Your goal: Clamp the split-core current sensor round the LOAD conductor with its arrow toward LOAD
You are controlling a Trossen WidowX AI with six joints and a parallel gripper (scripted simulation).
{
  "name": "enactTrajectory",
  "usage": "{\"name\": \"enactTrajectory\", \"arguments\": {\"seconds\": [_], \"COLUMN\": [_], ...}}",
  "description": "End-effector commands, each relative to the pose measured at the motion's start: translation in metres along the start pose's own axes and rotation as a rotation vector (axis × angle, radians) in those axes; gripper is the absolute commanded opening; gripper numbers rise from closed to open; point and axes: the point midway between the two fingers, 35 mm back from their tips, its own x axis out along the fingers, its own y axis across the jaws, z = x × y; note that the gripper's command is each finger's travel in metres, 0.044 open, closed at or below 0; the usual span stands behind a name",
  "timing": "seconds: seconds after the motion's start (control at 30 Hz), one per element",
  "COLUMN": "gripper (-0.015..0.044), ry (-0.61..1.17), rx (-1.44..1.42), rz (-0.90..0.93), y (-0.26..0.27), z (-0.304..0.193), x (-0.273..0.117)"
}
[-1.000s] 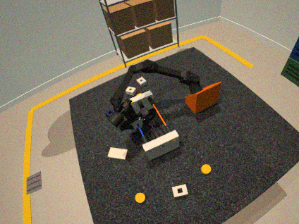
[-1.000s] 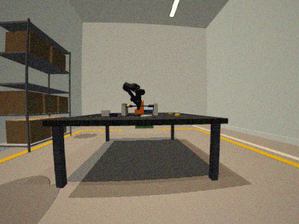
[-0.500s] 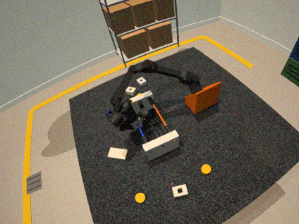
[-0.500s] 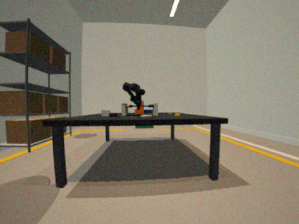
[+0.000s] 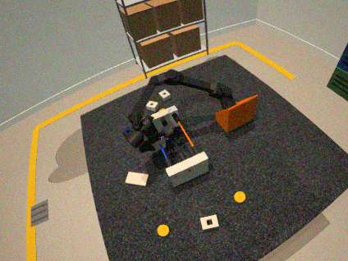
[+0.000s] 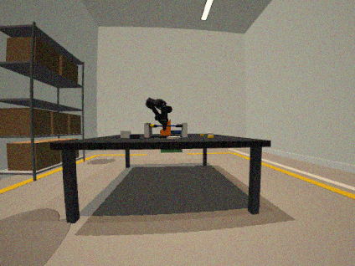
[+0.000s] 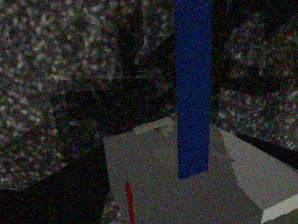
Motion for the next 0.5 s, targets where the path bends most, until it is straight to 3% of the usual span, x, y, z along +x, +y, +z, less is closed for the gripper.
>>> {"name": "enactTrajectory", "arguments": {"seconds": [0.0,0.23,0.47], "gripper": [0.0000,0.0000,0.0000], "ry": [0.000,0.001,0.002], "rx": [0.000,0.000,0.001], "rz": [0.001,0.013,0.155], "y": [0.0000,0.0002,-0.0008], "z": [0.0000,-0.0002,-0.0005], "x": [-0.0003,-0.0005,-0.0063]}}
